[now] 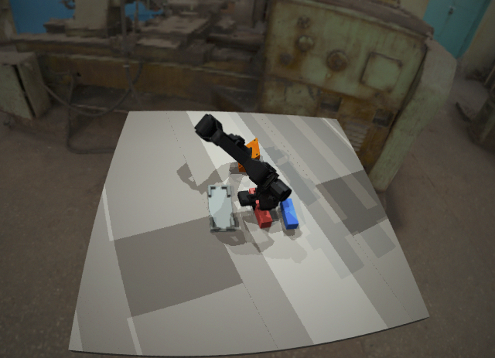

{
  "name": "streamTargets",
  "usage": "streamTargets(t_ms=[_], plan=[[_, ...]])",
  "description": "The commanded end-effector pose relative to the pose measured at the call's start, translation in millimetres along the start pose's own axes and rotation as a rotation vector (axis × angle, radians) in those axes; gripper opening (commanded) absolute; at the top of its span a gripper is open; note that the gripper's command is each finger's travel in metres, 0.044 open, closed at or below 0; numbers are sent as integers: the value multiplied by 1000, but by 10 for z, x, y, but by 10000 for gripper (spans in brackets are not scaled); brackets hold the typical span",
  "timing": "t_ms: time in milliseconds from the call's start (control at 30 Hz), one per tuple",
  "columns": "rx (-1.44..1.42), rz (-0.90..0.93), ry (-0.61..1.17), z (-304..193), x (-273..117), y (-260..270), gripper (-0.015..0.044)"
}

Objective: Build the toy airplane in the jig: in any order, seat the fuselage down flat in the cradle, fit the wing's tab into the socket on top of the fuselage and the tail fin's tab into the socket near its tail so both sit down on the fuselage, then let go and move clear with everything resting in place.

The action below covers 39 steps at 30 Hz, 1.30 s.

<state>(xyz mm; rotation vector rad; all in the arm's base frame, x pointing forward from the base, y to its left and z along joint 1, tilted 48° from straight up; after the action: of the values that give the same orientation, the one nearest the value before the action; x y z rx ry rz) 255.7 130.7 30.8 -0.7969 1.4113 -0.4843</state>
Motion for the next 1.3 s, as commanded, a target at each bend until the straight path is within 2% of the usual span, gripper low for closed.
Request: streamTargets(t_ms=[0,67,100,1267], plan=[[-3,-1,-2,6,-16,3,59],[-3,1,-2,18,-68,8,6],[-3,2,-2,24,-98,11,0],[-5,6,-1,23,-1188,15,0]])
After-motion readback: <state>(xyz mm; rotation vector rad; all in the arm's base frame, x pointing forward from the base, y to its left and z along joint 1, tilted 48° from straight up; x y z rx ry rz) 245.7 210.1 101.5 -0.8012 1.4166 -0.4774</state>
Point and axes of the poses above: the point midway between the two fingers, 35 mm back from their tips, its own x axis out along the fingers, its own y axis across the jaws, z = x × y, the point moved 10 cm from there along -x, back along the fingers, and after that the axes turned 7 degrees about x, right-handed, at the moved point
